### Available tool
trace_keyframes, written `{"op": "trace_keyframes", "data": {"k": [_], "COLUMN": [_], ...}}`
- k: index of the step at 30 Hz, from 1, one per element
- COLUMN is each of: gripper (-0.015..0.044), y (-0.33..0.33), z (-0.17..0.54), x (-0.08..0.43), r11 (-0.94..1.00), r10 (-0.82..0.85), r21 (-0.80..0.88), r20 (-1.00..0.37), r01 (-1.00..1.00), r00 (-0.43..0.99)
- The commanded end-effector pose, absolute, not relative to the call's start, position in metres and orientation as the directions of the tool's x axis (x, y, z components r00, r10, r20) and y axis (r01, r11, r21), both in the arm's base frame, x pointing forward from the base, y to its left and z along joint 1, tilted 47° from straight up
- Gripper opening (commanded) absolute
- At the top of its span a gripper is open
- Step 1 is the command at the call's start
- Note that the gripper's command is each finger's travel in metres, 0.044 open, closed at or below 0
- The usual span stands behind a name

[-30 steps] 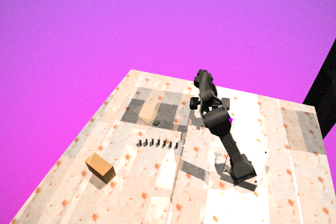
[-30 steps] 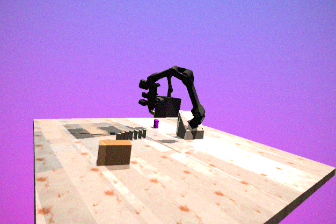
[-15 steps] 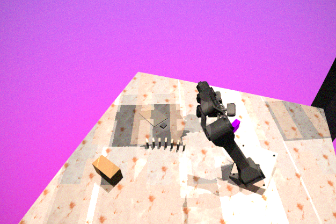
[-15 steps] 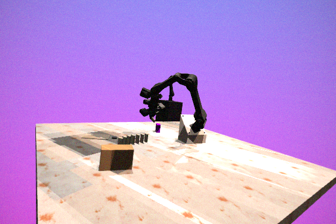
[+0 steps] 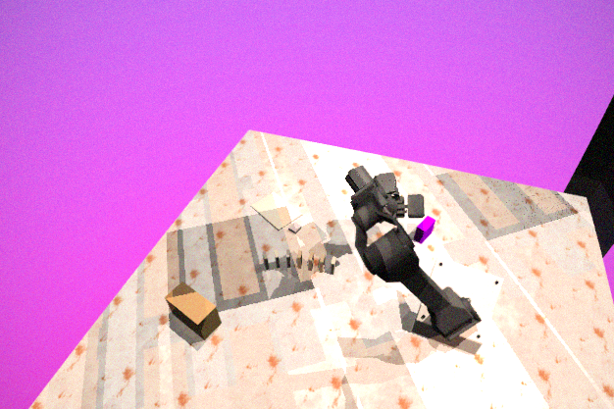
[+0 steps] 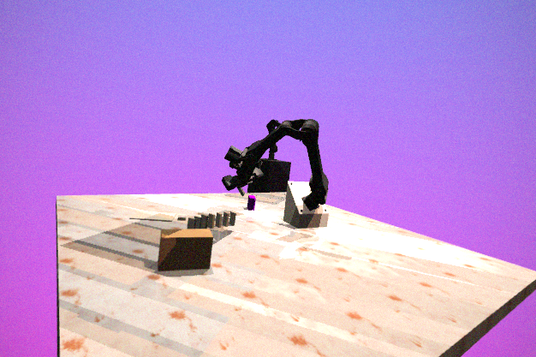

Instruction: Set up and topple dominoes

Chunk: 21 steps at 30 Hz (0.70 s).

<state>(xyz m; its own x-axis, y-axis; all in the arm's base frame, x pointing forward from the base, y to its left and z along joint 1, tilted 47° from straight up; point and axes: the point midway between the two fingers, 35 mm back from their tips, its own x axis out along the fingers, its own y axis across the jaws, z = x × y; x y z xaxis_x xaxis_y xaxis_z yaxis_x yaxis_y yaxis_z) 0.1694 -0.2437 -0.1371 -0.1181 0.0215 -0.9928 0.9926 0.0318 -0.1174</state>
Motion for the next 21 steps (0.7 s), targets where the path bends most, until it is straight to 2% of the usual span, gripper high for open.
{"op": "trace_keyframes", "data": {"k": [1, 21], "gripper": [0.0024, 0.0024], "y": [-0.244, -0.233], "z": [-0.134, -0.117], "x": [0.17, 0.173], "r11": [0.016, -0.064], "r10": [-0.056, -0.401], "r21": [-0.122, -0.057], "r20": [-0.991, -0.913], "r01": [0.992, 0.996], "r00": [-0.121, -0.078]}}
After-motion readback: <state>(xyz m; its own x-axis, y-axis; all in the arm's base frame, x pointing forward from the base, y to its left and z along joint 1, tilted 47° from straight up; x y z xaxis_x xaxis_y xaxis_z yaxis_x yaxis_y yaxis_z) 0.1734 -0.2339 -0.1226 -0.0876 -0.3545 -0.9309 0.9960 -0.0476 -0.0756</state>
